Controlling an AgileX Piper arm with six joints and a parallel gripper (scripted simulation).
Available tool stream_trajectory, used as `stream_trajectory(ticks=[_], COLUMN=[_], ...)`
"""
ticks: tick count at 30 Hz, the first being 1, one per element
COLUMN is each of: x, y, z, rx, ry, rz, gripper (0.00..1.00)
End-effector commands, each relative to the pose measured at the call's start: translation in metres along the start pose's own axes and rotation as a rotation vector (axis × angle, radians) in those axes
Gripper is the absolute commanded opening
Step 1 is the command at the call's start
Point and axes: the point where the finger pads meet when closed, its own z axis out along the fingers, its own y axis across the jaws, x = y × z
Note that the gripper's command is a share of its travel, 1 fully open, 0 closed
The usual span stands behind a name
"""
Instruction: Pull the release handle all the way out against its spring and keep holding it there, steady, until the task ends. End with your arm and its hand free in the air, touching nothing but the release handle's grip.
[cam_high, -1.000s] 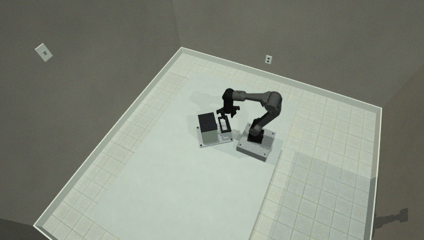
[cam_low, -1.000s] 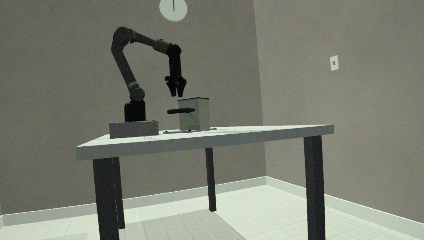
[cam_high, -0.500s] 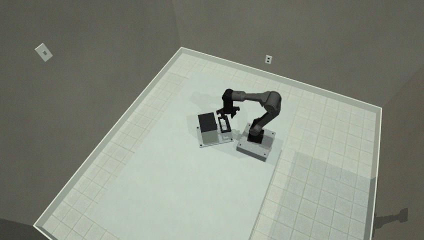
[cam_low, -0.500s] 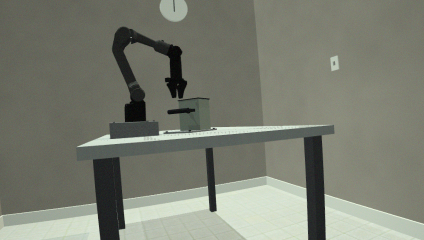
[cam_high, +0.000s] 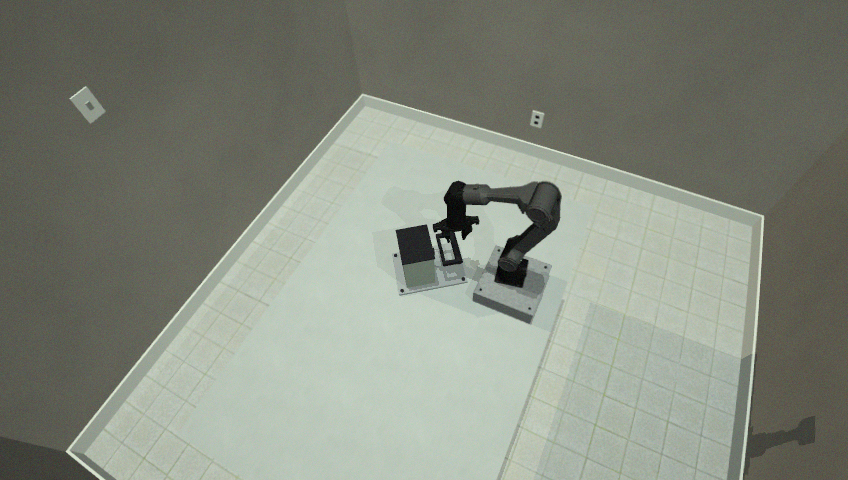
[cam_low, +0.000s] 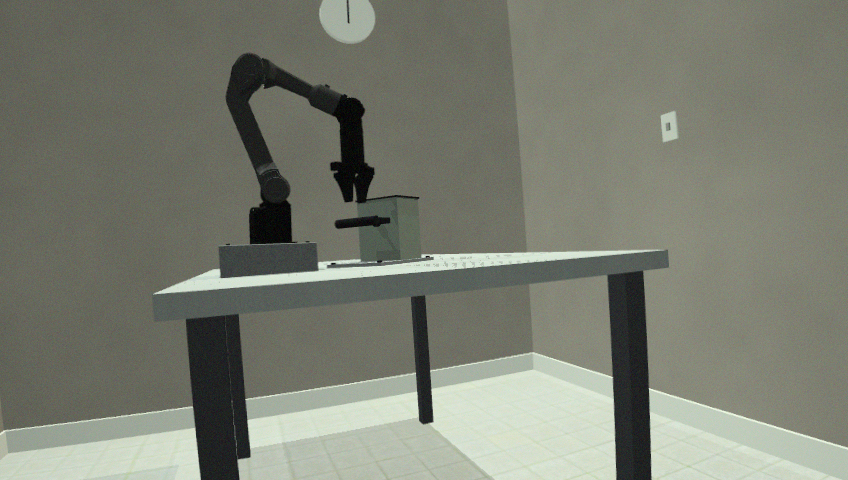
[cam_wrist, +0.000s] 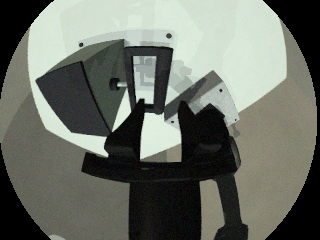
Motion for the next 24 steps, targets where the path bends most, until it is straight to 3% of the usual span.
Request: stream_trajectory(ticks=[1, 24], x=[0.0, 0.0], y=[0.0, 0.0], z=[0.004, 0.027], rx=[0.002, 0.001], ry=[0.002, 0.001], rz=[0.002, 0.002], gripper=[0.63, 0.63])
